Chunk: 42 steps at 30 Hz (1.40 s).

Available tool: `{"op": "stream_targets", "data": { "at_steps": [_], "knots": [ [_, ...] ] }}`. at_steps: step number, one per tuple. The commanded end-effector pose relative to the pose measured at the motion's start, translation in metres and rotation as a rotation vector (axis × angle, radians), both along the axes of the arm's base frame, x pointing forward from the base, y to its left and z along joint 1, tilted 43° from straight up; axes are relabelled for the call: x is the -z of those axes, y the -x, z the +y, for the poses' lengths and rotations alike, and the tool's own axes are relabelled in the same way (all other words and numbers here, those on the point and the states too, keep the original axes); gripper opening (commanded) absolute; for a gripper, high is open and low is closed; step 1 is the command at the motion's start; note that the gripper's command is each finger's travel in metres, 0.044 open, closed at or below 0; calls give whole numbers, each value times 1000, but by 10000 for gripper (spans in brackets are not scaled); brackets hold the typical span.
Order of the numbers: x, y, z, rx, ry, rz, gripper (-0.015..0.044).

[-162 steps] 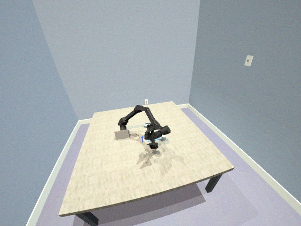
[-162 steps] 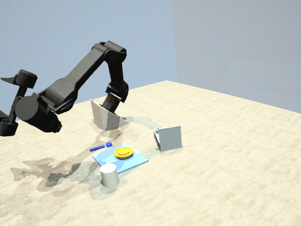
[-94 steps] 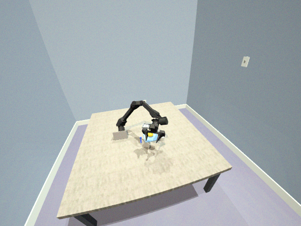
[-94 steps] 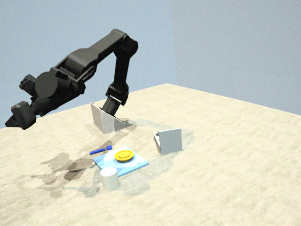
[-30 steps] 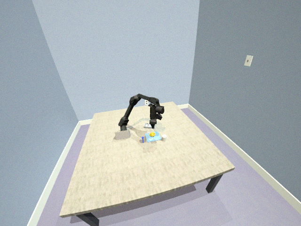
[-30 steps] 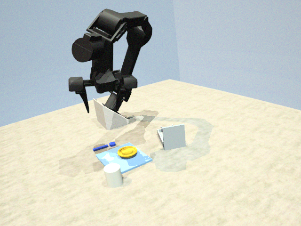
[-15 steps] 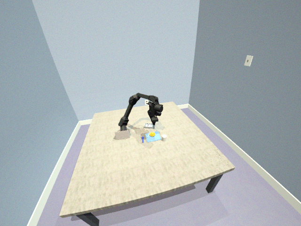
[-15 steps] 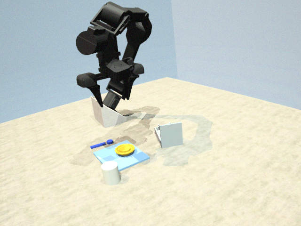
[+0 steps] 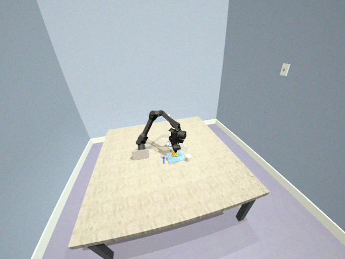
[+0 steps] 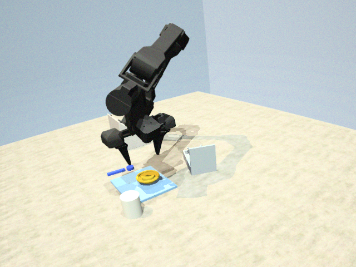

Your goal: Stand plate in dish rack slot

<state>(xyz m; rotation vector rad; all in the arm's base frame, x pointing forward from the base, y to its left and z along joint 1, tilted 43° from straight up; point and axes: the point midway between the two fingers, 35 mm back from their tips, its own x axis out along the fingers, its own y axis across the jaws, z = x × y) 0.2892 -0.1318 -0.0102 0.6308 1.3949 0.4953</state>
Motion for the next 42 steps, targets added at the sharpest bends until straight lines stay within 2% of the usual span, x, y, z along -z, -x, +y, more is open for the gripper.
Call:
{"op": "stream_targets", "data": {
  "at_steps": [1, 39, 41, 42],
  "knots": [
    [2, 0, 5, 11, 7, -14, 400],
    [46, -8, 44, 11, 5, -15, 400],
    [46, -8, 44, 11, 5, -15, 354],
    [46, -8, 44, 11, 5, -15, 354]
  ]
}}
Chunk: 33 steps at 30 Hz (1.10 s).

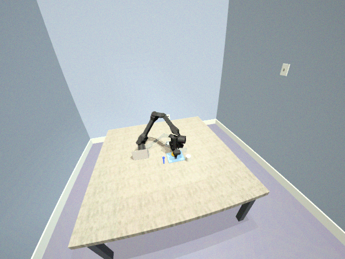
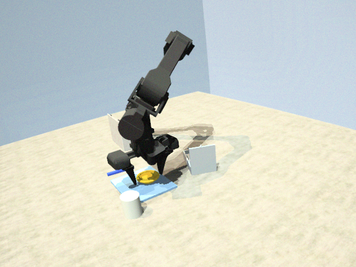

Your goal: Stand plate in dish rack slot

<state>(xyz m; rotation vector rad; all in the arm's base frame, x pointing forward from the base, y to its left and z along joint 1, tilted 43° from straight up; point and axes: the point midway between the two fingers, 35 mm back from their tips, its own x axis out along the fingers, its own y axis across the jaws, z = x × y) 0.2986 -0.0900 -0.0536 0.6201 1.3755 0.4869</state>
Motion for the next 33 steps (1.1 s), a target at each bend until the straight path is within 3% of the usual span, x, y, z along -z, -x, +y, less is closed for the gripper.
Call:
{"op": "stream_targets", "data": {
  "at_steps": [1, 7, 18, 28, 33],
  "knots": [
    [2, 1, 2, 4, -6, 5, 354],
    [2, 1, 2, 4, -6, 5, 354],
    [2, 1, 2, 4, -6, 5, 280],
    [-22, 0, -25, 6, 0, 6, 18],
    [-40, 2, -43, 6, 2, 7, 0]
  ]
}}
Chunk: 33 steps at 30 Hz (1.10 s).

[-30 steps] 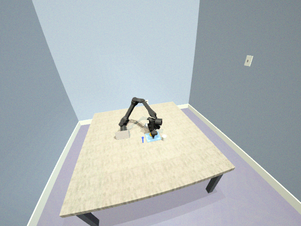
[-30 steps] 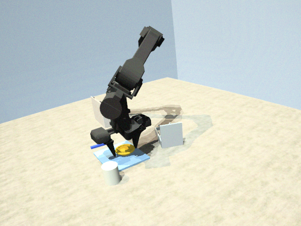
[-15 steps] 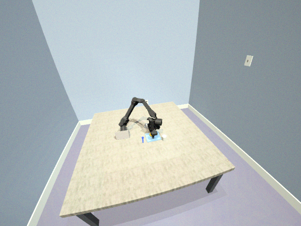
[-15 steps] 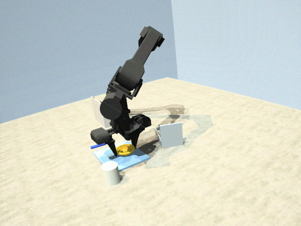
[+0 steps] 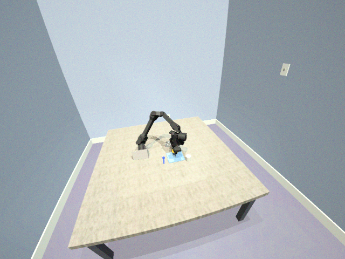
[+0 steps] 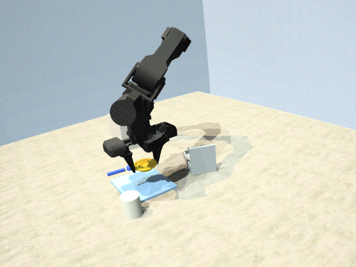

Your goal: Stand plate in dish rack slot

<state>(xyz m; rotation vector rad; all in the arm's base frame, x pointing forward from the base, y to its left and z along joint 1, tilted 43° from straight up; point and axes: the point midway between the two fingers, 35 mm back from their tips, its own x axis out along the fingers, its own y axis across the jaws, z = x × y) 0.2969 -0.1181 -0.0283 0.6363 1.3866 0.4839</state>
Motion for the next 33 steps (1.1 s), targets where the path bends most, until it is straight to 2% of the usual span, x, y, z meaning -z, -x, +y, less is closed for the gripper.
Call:
{"op": "stream_targets", "data": {
  "at_steps": [1, 20, 24, 33],
  "knots": [
    [-18, 0, -18, -1, 11, -9, 0],
    [-75, 12, -68, -2, 7, -8, 0],
    [-78, 12, -67, 15, 5, 7, 0],
    [-107, 14, -42, 245, -30, 204, 0]
  ]
}}
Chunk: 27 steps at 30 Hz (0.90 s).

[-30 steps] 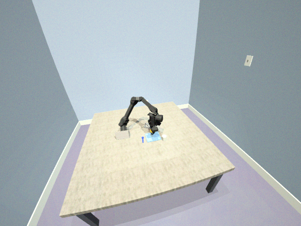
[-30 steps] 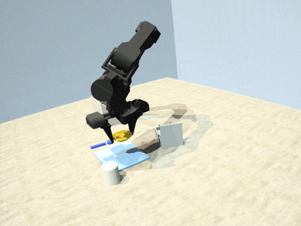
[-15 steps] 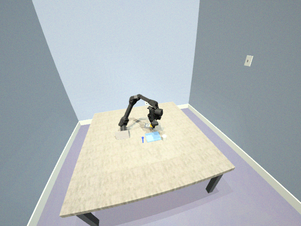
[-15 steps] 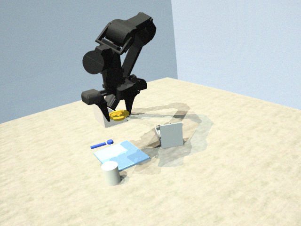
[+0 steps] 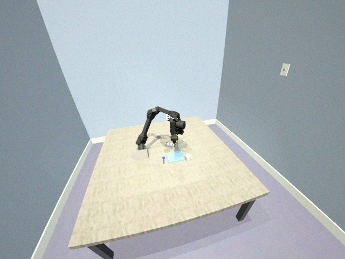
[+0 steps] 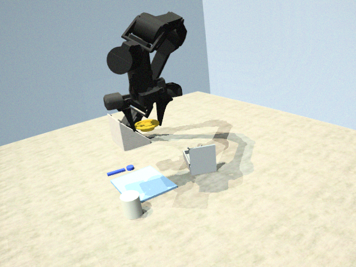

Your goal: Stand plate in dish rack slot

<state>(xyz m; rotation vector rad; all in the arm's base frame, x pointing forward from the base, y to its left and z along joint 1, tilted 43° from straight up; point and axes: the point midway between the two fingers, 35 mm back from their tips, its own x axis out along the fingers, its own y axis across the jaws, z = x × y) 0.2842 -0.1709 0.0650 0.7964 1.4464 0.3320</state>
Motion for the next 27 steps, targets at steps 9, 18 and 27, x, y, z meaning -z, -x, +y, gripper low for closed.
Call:
{"op": "stream_targets", "data": {
  "at_steps": [9, 18, 27],
  "knots": [
    [-40, 8, 36, 324, -52, 268, 0],
    [-63, 17, 63, 560, -93, 465, 0],
    [-83, 30, 90, 795, -138, 662, 0]
  ]
}}
